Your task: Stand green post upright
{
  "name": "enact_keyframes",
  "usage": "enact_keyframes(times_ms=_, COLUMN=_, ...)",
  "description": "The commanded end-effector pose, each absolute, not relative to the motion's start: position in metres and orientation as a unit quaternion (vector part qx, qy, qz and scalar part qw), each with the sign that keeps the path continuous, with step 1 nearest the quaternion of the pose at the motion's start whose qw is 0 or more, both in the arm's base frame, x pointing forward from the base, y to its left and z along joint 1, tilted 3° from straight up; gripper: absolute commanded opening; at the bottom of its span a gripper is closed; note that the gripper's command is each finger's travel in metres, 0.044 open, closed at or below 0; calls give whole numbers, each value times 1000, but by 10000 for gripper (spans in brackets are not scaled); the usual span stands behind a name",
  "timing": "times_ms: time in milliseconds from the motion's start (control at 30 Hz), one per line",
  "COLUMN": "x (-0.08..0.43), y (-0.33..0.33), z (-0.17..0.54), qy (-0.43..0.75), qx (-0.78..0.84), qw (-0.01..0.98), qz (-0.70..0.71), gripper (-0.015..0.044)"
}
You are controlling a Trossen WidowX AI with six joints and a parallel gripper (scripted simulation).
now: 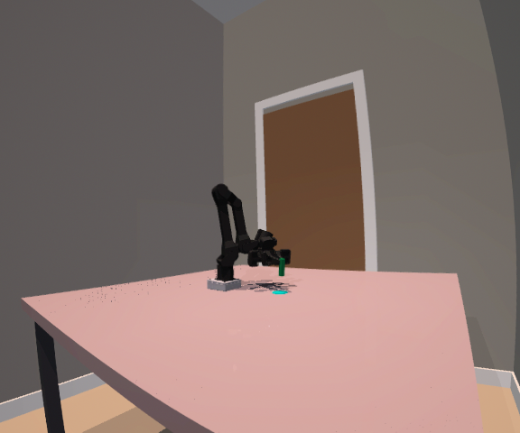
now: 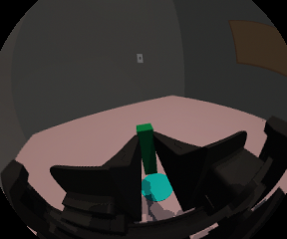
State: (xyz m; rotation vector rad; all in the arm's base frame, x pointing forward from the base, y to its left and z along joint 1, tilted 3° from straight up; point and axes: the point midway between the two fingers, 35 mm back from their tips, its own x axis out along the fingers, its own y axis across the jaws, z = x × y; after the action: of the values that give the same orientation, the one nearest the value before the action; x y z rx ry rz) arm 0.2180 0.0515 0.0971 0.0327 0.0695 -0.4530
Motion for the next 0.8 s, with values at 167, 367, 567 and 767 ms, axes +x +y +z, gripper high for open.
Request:
enact_keyframes(times_ms=167, x=217, y=50, z=84, qy=38, qx=11, qw=972, qz=-231, gripper=23)
enact_keyframes(times_ms=367, x=217, y=49, z=75, qy=40, qx=9, qw=972, qz=-233, gripper=23)
enact_keyframes(times_ms=567, x=216, y=47, z=67, qy=42, qx=7, qw=971, qz=-236, gripper=23)
enact_keyframes(times_ms=767, x=215, y=45, z=59, qy=44, qx=5, qw=970, qz=-239, gripper=23)
